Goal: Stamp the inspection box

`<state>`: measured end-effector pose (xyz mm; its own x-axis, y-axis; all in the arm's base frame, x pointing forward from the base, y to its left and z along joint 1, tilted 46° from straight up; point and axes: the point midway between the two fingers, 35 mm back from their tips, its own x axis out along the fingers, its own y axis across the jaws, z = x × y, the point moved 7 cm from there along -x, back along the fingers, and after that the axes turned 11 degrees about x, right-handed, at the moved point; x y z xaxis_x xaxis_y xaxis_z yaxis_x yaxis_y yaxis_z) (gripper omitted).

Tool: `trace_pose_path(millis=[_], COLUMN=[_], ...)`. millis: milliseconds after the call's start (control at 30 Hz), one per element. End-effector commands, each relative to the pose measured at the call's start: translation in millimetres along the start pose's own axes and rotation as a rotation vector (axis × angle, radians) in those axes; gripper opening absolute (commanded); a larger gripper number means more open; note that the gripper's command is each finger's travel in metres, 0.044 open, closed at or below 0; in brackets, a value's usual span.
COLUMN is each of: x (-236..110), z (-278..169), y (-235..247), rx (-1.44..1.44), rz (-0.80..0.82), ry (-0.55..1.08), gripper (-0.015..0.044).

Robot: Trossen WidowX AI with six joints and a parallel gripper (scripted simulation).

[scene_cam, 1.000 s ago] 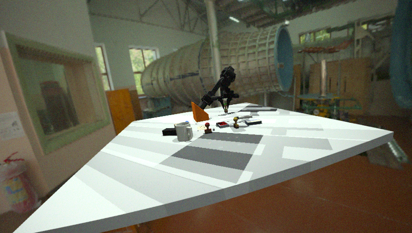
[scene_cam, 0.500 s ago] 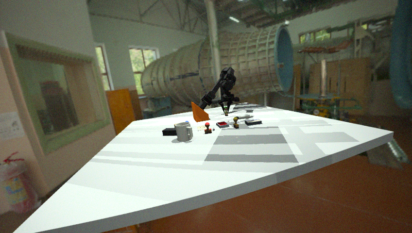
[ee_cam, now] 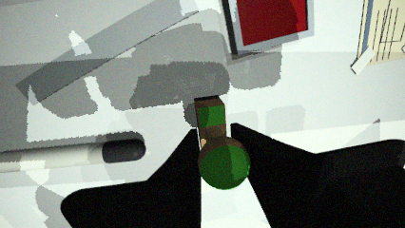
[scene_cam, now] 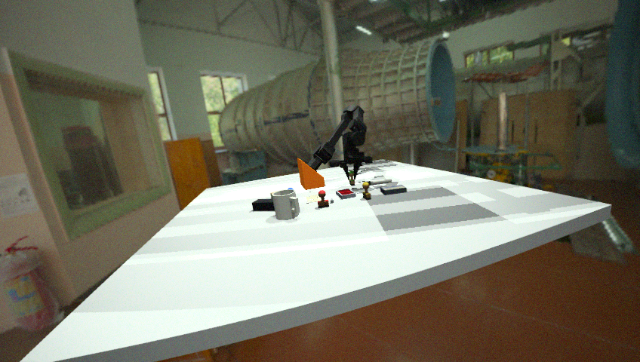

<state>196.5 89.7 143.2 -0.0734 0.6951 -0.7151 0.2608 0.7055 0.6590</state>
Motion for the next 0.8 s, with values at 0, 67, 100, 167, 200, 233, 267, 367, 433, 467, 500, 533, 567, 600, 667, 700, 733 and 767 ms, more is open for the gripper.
trace_pose_path(millis=[0, 67, 100, 167, 200, 233, 267, 367, 433, 467, 500, 533, 567, 600, 667, 700, 733, 767], x=[7.1, 10.3, 11.9, 14.8, 15.5, 15.8, 12.4, 12.4, 12.4, 12.4, 12.4, 12.4, 12.4, 12.4, 10.5, 4.7, -5.0, -17.8], z=[-2.0, -2.6, -2.9, -3.4, -3.6, -3.7, -2.1, -2.1, -2.1, -2.1, -2.1, -2.1, -2.1, -2.1, -1.5, 0.1, 2.3, 4.5], y=[-0.2, -0.1, 0.0, 0.1, 0.1, 0.1, 0.4, 0.4, 0.4, 0.4, 0.4, 0.4, 0.4, 0.4, 0.4, 0.3, 0.0, -0.5], rx=[0.003, 0.003, 0.003, 0.003, 0.003, 0.003, 0.0, 0.0, 0.0, 0.0, 0.0, 0.0, 0.0, 0.0, 0.0, 0.0, 0.001, 0.002], rz=[0.006, 0.007, 0.008, 0.009, 0.009, 0.009, 0.004, 0.004, 0.004, 0.004, 0.004, 0.004, 0.004, 0.004, 0.003, -0.001, -0.005, -0.01], ry=[0.003, 0.003, 0.003, 0.004, 0.004, 0.004, 0.003, 0.003, 0.003, 0.003, 0.003, 0.003, 0.003, 0.003, 0.002, 0.0, -0.003, -0.005], gripper=[0.0, 0.0, 0.0, 0.0, 0.0, 0.0, 0.0026, 0.0105, 0.0157, 0.0184, 0.021, 0.0236, 0.0253, 0.0253, 0.0253, 0.0253, 0.0253, 0.0253])
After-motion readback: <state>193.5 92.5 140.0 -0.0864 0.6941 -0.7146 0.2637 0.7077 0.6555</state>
